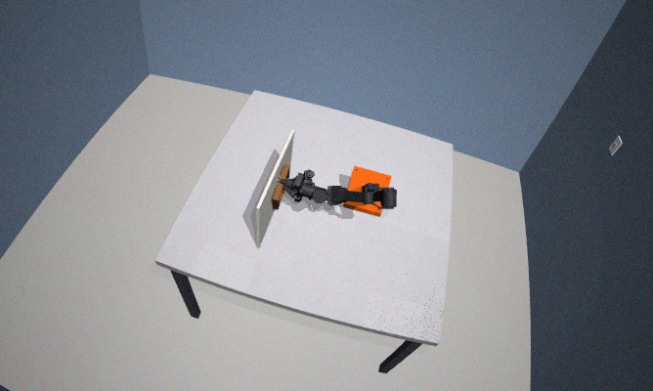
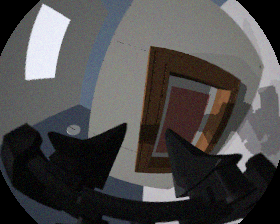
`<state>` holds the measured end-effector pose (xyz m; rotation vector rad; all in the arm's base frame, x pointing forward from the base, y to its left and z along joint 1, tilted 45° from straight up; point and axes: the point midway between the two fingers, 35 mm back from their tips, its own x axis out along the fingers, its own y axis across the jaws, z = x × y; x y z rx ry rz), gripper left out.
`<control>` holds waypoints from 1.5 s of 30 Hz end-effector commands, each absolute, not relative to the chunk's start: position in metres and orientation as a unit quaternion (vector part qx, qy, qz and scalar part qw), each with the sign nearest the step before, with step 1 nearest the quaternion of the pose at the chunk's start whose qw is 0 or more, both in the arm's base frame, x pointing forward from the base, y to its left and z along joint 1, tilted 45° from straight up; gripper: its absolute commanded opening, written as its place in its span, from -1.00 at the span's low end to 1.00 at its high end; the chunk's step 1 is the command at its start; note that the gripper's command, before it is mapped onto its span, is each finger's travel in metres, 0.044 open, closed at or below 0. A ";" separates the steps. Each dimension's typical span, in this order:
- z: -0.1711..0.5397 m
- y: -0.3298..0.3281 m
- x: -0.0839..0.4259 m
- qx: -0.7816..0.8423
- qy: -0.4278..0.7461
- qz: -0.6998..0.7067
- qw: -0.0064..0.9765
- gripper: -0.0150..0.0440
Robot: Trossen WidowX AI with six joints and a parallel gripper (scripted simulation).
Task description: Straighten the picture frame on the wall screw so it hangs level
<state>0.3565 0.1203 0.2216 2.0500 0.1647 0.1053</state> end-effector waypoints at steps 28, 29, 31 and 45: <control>0.222 0.122 0.357 0.851 0.070 0.046 0.518 -0.39; 0.222 0.122 0.357 0.851 0.070 0.046 0.518 -0.48; 0.222 0.122 0.357 0.851 0.070 0.046 0.518 -0.49; 0.224 0.120 0.357 0.851 0.070 0.046 0.518 -0.49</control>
